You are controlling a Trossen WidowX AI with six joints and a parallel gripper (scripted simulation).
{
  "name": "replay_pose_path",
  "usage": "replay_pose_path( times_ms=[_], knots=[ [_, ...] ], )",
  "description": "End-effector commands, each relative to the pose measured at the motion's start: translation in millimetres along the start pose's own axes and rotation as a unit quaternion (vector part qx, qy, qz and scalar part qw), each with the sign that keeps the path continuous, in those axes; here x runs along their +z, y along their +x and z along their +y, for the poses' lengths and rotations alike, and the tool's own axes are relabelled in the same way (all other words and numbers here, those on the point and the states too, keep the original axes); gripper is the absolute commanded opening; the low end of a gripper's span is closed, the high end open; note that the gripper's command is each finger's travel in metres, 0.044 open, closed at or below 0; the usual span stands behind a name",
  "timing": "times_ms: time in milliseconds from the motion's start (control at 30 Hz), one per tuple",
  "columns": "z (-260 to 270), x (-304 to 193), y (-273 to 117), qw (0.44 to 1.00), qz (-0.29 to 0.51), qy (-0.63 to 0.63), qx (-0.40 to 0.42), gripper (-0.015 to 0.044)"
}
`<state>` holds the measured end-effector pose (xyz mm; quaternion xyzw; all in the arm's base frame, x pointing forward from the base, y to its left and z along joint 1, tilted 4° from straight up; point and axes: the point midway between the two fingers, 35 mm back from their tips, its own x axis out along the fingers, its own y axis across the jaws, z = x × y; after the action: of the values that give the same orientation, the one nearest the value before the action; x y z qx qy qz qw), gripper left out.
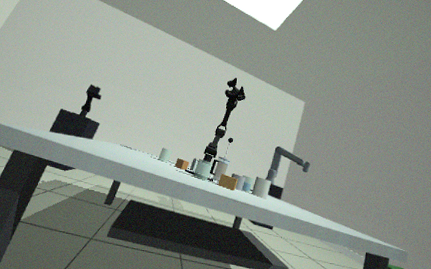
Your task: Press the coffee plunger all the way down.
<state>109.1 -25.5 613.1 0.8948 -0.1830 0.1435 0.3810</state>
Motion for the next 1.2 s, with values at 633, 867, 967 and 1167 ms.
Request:
replay_pose_path(
  times_ms=[633, 867, 967, 1167],
  knots=[
    [-172, 128, 2, 0.71, 0.096, -0.643, -0.273, 0.044],
    [-214, 155, -14, 0.571, 0.182, -0.739, -0.307, 0.044],
    [-231, 166, -23, 0.507, 0.223, -0.771, -0.315, 0.044],
    [-265, 188, -43, 0.373, 0.311, -0.816, -0.314, 0.044]
  ],
)
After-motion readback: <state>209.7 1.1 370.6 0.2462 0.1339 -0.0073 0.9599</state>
